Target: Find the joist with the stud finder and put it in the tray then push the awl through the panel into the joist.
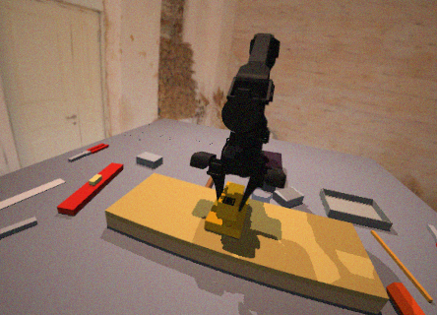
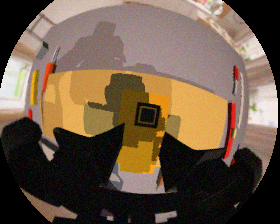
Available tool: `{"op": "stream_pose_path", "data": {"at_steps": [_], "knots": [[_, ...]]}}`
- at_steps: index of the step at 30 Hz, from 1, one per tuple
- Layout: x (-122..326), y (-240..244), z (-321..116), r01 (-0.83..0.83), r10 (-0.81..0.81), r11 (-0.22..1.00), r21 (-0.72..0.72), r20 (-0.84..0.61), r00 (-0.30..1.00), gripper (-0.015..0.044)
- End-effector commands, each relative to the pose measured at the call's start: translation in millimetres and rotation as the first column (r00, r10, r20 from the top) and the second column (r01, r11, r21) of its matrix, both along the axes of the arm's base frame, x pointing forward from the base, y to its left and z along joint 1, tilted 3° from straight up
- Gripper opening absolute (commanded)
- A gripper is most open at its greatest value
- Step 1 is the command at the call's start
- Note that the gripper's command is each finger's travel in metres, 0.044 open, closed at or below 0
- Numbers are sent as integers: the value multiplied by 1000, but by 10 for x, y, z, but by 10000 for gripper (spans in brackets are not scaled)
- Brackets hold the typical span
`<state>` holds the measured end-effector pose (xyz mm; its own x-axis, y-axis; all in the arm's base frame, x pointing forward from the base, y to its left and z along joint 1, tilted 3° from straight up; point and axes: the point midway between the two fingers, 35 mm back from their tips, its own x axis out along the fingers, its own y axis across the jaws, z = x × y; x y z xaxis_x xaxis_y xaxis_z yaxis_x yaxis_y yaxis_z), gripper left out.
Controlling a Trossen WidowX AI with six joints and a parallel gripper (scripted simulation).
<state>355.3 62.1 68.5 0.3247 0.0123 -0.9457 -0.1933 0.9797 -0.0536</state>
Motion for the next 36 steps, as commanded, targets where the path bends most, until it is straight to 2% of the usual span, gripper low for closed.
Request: {"op": "stream_pose_path", "data": {"at_steps": [1, 36], "knots": [[-35, 157, -10, -3, 3, 1000, 3, 0, 1000, 0], [-306, 1483, -66, -3, 3, 1000, 16, -3, 1000, 0]]}}
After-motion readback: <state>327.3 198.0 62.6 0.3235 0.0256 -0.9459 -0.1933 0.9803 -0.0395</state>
